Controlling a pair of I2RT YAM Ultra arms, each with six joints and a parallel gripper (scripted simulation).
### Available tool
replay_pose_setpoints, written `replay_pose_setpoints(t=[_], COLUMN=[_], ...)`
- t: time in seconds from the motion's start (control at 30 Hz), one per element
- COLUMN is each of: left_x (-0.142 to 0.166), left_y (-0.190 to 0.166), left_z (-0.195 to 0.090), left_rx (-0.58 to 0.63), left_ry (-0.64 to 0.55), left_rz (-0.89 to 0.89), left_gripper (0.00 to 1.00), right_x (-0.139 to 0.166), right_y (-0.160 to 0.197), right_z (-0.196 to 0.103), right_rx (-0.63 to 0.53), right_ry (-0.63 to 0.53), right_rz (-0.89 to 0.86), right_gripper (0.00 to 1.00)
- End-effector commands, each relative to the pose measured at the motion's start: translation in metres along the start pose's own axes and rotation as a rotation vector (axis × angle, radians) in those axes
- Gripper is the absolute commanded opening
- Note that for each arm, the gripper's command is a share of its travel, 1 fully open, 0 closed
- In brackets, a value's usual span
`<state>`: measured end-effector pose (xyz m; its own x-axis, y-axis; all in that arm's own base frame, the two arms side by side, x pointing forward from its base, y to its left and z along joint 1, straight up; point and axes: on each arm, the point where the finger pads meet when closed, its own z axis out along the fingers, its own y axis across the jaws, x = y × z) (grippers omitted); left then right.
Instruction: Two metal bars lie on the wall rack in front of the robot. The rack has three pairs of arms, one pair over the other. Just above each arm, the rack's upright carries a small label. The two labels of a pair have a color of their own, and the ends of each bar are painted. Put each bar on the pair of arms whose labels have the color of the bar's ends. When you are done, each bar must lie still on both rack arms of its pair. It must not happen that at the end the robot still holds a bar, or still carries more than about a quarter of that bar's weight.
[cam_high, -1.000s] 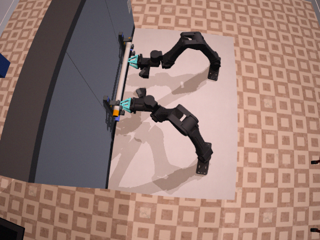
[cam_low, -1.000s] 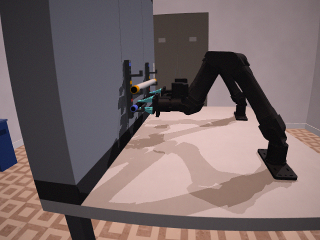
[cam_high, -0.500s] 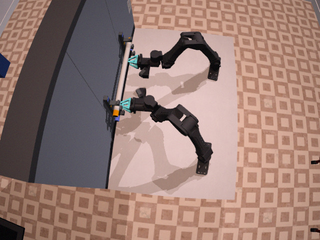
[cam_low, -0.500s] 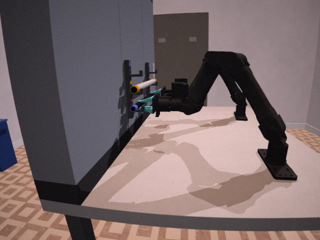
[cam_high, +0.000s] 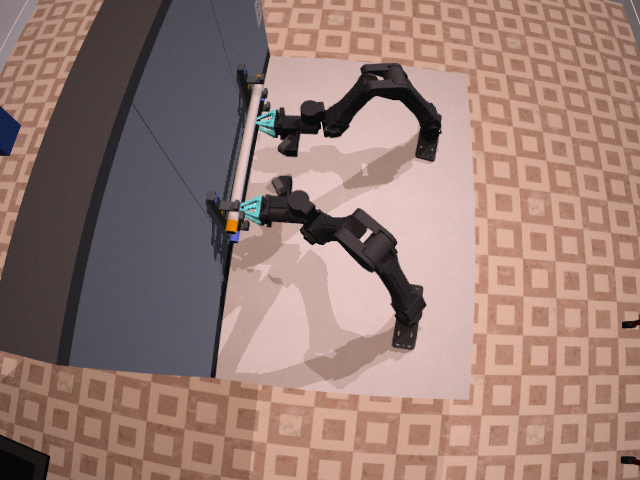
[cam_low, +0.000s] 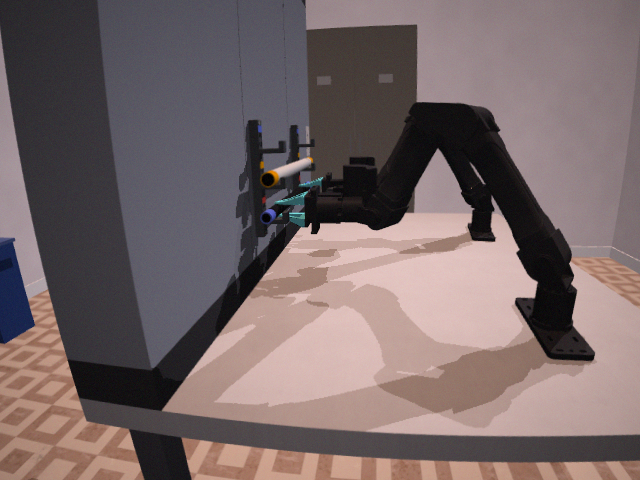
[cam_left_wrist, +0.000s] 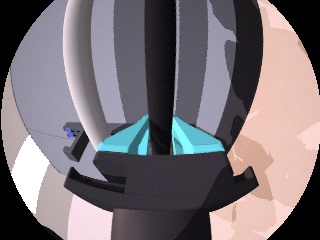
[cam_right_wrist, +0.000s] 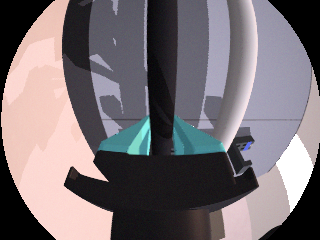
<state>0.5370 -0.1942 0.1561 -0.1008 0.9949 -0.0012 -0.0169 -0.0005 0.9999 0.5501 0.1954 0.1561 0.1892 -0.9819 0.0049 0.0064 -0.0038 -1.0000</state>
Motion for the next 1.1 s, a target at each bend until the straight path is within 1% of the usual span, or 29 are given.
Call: replay_pose_setpoints(t=[0.0,1.07], left_x=[0.0019,0.0019], left_y=[0.0000,0.0038], left_z=[0.0033,0.0009], left_rx=[0.011,0.011], left_ry=[0.003,0.003], left_rz=[0.000,0.000], left_gripper=[0.00,0.00], right_x=[0.0016,0.0016], right_y=[-0.0003,-0.0041], right_z=[0.0040,0.0016], right_rx=[-0.015,-0.016], right_ry=[-0.001,-0.001], right_rz=[0.000,0.000], right_gripper=[0.00,0.00])
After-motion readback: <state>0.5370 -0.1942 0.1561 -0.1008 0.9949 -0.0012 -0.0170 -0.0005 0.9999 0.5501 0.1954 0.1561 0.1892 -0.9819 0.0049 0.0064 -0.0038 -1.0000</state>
